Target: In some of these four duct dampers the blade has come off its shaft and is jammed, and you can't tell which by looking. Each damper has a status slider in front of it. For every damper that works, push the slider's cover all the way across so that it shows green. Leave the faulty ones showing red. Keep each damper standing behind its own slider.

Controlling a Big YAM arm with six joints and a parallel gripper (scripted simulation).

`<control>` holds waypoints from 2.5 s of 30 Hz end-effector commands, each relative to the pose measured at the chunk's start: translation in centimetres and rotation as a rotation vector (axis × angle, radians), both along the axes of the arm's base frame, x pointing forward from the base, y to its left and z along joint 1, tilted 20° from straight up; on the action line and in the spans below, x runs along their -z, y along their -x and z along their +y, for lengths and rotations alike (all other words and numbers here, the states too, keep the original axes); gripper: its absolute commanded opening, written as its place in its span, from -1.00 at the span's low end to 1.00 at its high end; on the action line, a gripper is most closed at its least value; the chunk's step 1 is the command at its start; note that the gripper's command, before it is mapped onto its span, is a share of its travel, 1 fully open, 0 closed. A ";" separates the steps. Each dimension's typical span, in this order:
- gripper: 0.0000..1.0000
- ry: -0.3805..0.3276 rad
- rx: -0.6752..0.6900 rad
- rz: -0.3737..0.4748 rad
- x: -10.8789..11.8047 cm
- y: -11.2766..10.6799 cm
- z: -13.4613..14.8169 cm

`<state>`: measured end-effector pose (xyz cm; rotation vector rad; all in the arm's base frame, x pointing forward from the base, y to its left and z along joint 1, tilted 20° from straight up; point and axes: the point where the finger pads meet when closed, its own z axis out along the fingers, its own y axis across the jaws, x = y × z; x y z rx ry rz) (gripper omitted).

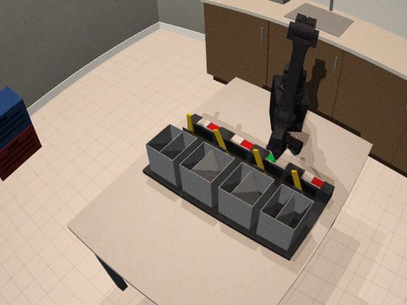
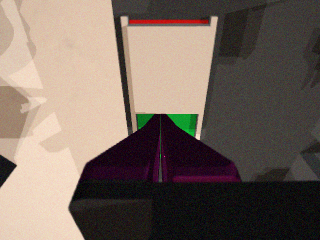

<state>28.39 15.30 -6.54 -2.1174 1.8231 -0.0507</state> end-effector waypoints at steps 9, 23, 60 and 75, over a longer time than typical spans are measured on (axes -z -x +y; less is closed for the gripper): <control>-1.00 -0.018 -0.006 -0.023 -1.0 -0.9 1.0; -1.00 -0.018 -0.006 -0.023 -1.0 -0.9 1.0; -1.00 -0.005 -0.001 -0.008 -3.3 0.5 -1.4; -1.00 -0.013 -0.003 -0.028 -4.4 0.1 -1.2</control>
